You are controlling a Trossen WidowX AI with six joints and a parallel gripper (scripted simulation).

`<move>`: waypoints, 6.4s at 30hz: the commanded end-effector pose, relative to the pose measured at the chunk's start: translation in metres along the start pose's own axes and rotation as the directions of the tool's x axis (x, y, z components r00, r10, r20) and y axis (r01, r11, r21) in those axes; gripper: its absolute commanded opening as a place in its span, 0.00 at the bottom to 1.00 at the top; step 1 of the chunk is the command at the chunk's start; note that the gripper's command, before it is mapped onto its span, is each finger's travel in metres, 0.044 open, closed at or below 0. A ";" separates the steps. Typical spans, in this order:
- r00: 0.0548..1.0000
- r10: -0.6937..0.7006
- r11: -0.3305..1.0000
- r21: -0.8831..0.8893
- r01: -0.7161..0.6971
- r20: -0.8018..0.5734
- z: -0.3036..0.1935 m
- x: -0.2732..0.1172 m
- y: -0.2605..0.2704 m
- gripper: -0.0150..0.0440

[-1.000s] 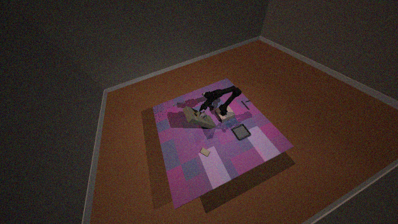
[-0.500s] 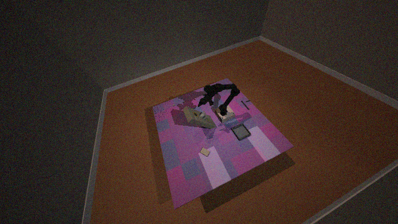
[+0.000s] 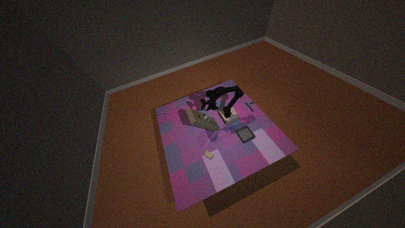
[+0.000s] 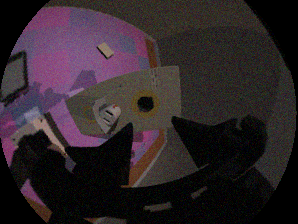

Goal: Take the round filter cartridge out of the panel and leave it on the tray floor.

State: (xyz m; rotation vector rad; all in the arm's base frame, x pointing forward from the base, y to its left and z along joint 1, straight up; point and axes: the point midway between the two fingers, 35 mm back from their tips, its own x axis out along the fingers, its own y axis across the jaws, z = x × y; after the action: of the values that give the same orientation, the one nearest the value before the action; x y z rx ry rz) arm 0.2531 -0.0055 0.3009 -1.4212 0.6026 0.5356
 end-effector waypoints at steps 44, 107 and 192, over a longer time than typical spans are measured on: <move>0.956 0.292 0.075 0.997 -0.005 -0.017 -0.009 0.057 0.088 0.77; 0.956 0.292 0.078 0.997 -0.012 -0.011 -0.006 0.020 0.047 0.25; 0.722 0.534 0.642 0.346 -0.685 0.439 0.227 -0.057 0.170 0.25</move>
State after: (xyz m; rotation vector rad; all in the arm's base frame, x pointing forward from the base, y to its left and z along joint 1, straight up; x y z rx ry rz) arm 0.1197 0.2289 0.2244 -0.5689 0.9380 0.9935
